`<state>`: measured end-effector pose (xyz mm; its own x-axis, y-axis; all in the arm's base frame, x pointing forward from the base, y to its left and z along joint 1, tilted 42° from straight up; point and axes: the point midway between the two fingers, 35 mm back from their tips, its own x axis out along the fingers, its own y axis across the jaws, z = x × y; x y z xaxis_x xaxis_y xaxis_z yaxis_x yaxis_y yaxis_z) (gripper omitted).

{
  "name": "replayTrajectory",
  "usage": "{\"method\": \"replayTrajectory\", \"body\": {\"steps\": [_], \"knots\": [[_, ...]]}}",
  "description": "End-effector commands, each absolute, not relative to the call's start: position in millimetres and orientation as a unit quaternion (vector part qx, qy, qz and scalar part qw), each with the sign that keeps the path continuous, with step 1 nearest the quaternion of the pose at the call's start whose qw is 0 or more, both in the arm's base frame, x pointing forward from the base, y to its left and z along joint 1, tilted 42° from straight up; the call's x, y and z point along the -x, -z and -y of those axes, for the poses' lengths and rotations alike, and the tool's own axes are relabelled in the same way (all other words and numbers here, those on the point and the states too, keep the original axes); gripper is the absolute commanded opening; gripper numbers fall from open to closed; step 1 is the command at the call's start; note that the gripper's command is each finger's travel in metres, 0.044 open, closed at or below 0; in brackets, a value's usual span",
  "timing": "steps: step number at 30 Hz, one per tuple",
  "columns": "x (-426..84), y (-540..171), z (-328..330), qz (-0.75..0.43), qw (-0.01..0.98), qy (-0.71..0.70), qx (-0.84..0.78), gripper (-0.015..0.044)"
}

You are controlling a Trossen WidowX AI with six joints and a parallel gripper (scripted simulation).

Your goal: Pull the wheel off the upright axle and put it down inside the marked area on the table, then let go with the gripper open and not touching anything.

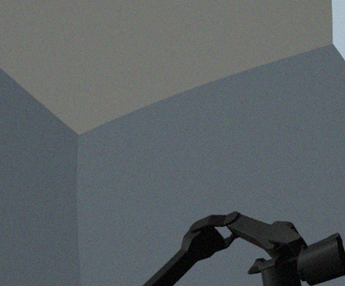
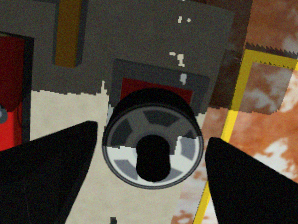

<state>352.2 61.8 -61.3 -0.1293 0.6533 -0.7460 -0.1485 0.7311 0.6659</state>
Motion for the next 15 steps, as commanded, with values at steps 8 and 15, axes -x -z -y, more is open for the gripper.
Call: {"method": "replayTrajectory", "body": {"steps": [8,15], "knots": [[-352.0,61.0,-61.7,-0.682,0.633,-0.317,-0.185,0.0115],[-352.3,59.7,-60.6,-0.682,0.633,-0.317,-0.185,0.0000]]}}
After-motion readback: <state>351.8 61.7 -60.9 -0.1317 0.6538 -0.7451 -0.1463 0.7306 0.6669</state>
